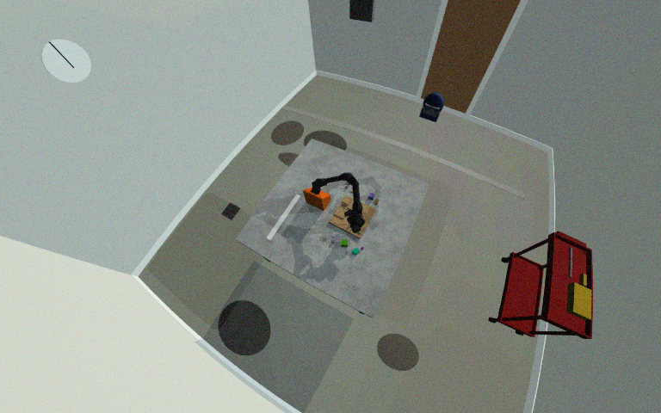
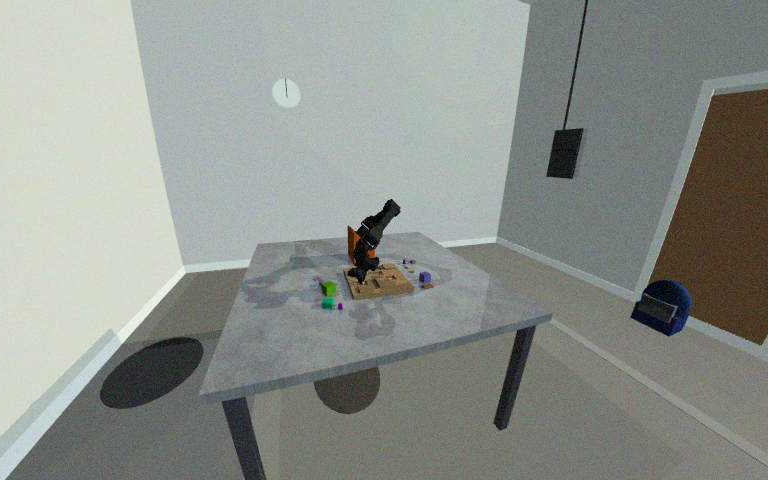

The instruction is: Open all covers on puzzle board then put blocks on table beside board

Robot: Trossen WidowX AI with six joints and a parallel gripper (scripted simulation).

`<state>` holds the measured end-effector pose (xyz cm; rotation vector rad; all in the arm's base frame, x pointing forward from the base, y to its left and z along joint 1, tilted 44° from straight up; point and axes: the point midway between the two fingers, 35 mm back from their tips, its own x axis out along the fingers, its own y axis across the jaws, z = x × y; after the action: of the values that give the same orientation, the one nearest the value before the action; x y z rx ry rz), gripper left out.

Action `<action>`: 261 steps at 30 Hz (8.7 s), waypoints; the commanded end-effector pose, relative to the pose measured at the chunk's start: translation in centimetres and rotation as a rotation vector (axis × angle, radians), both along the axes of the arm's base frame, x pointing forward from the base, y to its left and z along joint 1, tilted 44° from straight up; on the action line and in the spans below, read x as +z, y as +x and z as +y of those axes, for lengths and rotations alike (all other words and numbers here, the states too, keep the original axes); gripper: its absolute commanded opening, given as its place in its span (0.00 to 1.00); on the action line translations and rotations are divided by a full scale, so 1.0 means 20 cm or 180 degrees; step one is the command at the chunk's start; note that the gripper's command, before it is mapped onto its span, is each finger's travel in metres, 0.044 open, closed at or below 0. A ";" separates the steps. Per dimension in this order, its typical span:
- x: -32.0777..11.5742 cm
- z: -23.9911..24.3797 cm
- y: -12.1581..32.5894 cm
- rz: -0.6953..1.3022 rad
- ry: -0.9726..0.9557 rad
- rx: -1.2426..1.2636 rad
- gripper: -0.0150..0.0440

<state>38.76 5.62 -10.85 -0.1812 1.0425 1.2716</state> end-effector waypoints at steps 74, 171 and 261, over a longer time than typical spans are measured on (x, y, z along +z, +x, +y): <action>0.00 -0.68 -0.21 -0.0007 -0.0065 -0.0014 0.39; -0.55 -0.50 -0.44 -0.0015 -0.0039 0.0018 0.83; 0.73 0.32 -0.11 0.5538 -0.0553 -0.5724 0.25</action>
<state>36.59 11.91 3.46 1.6332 1.8245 -0.6783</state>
